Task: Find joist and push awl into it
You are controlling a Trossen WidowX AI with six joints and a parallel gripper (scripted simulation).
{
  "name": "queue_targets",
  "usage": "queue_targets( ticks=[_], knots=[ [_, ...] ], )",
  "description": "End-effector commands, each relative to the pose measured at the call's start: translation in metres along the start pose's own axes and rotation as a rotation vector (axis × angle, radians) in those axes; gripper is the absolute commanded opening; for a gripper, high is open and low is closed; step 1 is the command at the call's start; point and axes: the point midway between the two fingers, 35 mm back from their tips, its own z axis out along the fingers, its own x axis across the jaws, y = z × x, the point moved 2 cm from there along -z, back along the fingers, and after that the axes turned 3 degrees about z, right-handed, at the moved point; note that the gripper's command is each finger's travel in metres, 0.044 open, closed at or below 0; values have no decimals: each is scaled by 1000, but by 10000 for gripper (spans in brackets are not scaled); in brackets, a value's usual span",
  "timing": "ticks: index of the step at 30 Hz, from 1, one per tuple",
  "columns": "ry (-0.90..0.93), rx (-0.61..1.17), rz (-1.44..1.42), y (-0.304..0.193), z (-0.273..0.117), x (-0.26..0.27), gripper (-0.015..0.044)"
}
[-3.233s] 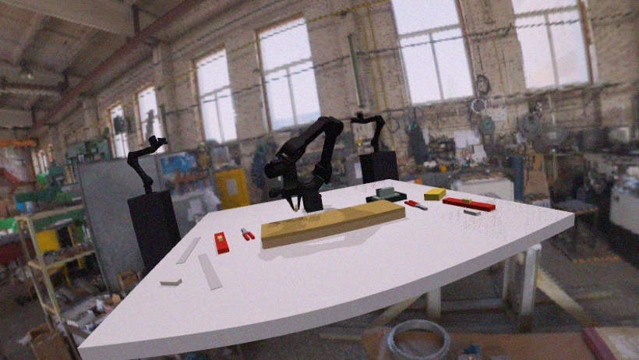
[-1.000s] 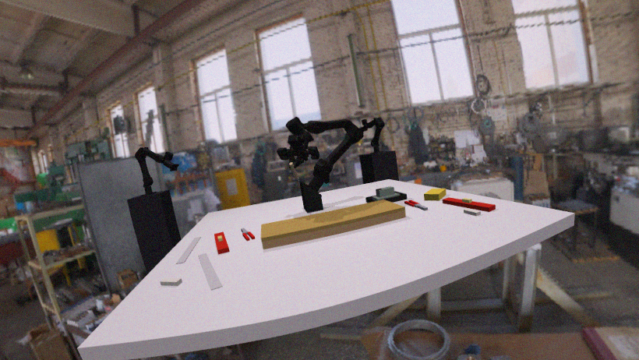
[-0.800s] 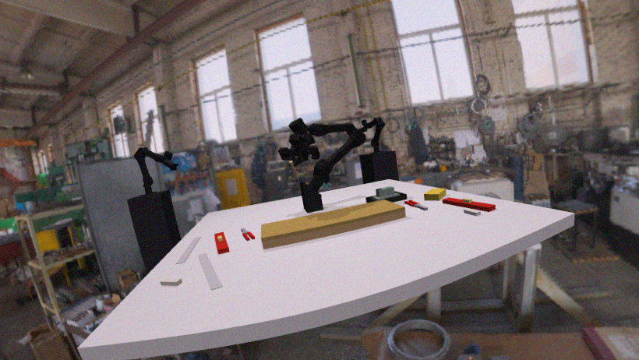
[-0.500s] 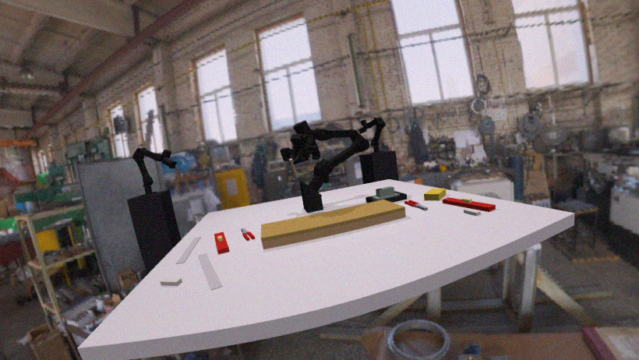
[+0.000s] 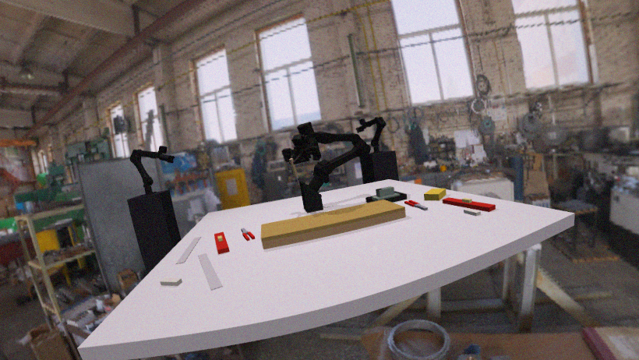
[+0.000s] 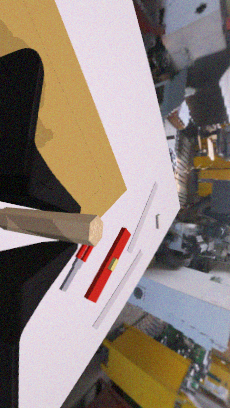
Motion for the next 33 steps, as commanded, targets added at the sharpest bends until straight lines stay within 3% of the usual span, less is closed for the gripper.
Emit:
queue_targets(
  ticks=[1,33],
  knots=[
    [-29,26,1,4,5,7,0],
    [-187,44,-37,16,38,84,0]
  ],
)
